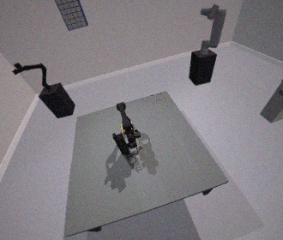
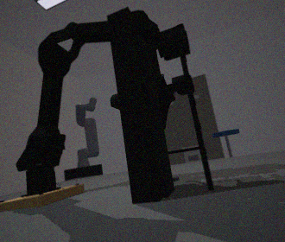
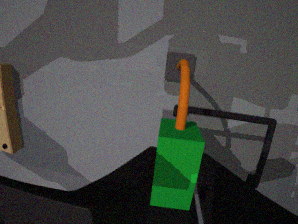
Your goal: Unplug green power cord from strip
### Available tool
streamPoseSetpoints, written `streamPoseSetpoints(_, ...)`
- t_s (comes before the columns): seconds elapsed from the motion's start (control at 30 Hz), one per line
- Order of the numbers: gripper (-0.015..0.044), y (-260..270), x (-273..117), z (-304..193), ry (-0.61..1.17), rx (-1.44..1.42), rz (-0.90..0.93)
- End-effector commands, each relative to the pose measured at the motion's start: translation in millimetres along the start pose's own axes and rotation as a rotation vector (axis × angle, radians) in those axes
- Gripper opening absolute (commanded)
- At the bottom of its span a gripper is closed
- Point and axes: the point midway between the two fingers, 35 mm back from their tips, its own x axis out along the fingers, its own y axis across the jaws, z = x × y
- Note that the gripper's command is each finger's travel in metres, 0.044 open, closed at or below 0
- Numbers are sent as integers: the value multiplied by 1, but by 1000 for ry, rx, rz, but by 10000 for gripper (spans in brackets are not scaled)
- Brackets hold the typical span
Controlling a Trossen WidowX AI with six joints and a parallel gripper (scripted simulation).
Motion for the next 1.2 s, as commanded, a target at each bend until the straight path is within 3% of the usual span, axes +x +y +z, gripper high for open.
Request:
streamPoseSetpoints(0.0, 0, -1, 0, 3, 0, 1, -1)
streamPoseSetpoints(1.07, 0, 1, -1, 54, -2, -1, 0)
streamPoseSetpoints(1.17, 79, 0, -1, 43, 1, -2, 1)
